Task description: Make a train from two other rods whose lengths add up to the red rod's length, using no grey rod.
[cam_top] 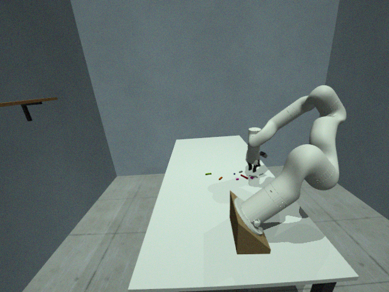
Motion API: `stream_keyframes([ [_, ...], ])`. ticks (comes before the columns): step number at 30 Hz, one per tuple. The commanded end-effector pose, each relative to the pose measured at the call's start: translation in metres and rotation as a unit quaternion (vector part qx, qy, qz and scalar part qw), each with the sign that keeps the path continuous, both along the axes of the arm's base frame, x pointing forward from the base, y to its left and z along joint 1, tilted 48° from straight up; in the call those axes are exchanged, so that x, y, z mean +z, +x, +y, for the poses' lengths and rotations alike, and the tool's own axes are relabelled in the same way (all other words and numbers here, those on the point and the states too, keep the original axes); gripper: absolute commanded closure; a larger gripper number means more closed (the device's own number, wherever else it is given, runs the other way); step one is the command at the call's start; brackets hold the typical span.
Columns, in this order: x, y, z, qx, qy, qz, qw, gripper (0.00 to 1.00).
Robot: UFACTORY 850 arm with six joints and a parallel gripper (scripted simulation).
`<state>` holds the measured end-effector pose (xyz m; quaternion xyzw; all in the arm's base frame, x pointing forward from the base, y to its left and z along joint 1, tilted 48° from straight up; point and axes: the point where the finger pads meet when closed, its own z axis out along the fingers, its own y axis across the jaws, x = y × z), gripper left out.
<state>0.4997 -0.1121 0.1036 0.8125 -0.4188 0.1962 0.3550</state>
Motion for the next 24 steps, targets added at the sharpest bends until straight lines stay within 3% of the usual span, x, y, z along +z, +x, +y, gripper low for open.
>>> stream_keyframes([
  [1,0.000,0.001,0.000,0.000,0.000,-0.001,1.000,0.64],
  [24,-0.017,0.001,-0.019,0.000,0.000,-0.001,1.000,0.64],
])
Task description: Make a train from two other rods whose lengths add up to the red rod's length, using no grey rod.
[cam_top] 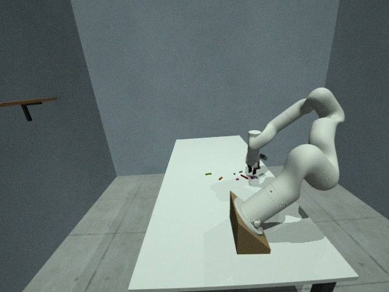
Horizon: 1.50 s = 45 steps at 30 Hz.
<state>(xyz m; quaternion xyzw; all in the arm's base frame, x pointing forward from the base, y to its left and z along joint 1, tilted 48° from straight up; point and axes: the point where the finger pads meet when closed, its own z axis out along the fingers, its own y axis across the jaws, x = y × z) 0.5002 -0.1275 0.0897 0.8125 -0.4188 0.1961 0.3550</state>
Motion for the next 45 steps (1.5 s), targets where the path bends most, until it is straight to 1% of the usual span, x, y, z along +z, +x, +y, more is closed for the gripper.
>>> stream_keyframes([
  [1,-0.004,0.001,-0.004,0.000,0.000,-0.001,1.000,0.64],
  [21,-0.019,0.001,-0.021,0.000,0.000,-0.001,1.000,0.64],
  [45,-0.020,0.001,-0.022,0.000,0.000,-0.001,1.000,0.64],
])
